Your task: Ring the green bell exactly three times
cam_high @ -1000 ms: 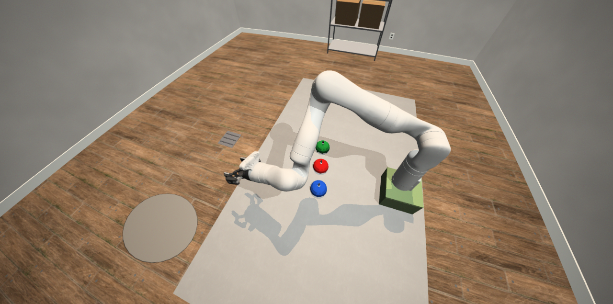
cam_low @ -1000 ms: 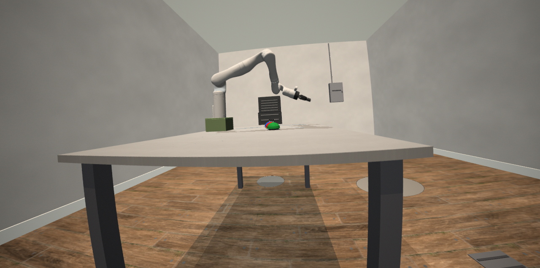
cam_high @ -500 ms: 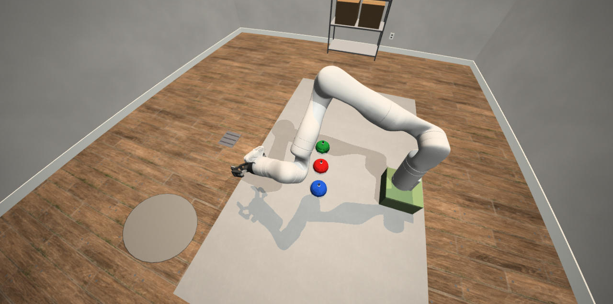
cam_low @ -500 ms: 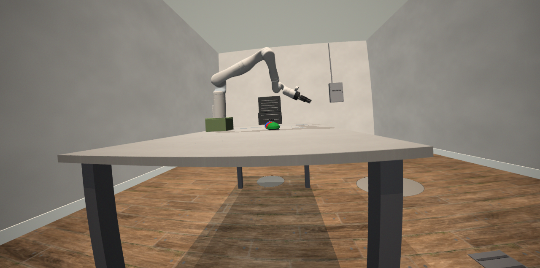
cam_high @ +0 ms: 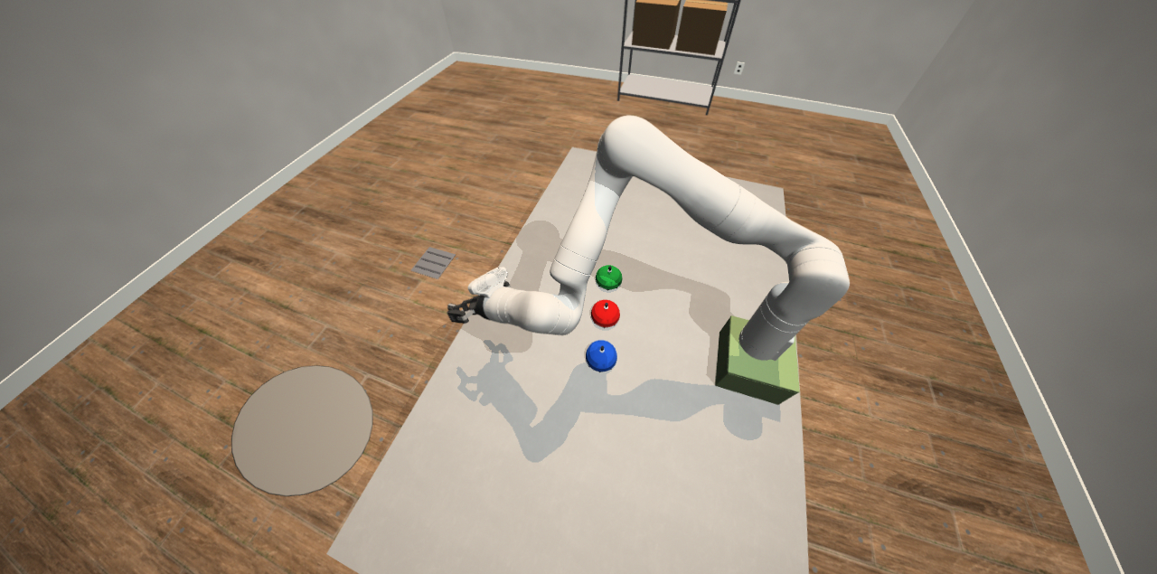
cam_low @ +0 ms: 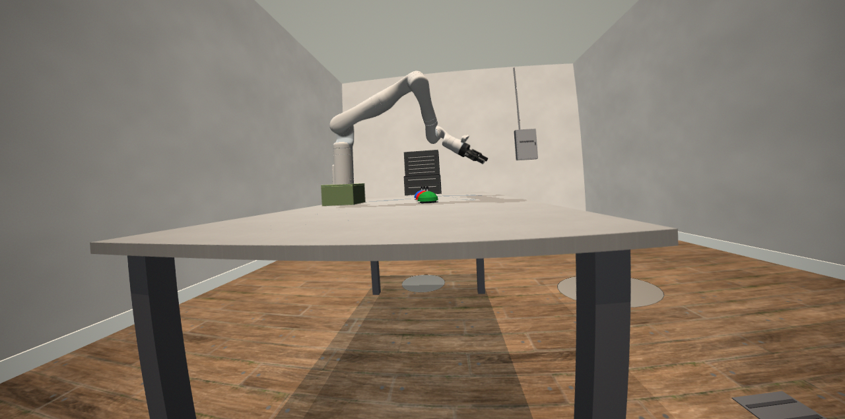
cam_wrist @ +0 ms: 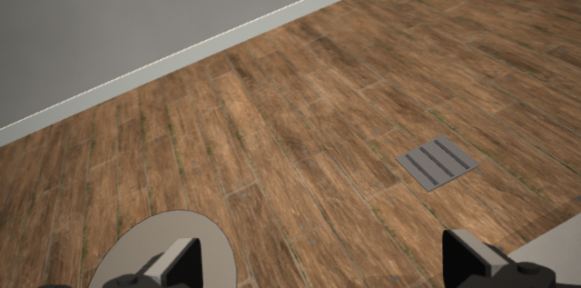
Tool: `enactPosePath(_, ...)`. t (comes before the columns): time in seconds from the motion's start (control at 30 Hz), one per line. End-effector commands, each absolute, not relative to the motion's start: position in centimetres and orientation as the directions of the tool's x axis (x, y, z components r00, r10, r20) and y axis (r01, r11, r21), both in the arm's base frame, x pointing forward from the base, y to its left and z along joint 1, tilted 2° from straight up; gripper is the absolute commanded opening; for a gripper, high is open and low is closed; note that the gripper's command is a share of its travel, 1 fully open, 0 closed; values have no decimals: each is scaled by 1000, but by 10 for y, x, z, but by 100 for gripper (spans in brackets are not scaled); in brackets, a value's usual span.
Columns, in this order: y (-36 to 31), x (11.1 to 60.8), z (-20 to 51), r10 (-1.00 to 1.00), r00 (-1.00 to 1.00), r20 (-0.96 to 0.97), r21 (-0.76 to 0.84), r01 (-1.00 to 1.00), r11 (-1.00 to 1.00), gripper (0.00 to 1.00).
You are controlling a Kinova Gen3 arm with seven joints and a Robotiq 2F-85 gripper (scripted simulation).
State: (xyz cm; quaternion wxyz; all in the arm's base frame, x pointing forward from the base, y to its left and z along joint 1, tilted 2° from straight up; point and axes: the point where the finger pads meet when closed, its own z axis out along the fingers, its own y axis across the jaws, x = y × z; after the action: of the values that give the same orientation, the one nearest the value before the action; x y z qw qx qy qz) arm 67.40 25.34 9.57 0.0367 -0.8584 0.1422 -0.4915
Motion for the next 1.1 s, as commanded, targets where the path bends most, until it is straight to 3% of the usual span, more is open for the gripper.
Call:
enactPosePath(0.0, 244, 678, 99, -288, 471, 834, -205, -221, -954, 100)
enactPosePath(1.07, 187, 667, 81, -393, 515, 762, -221, -364, -905, 100)
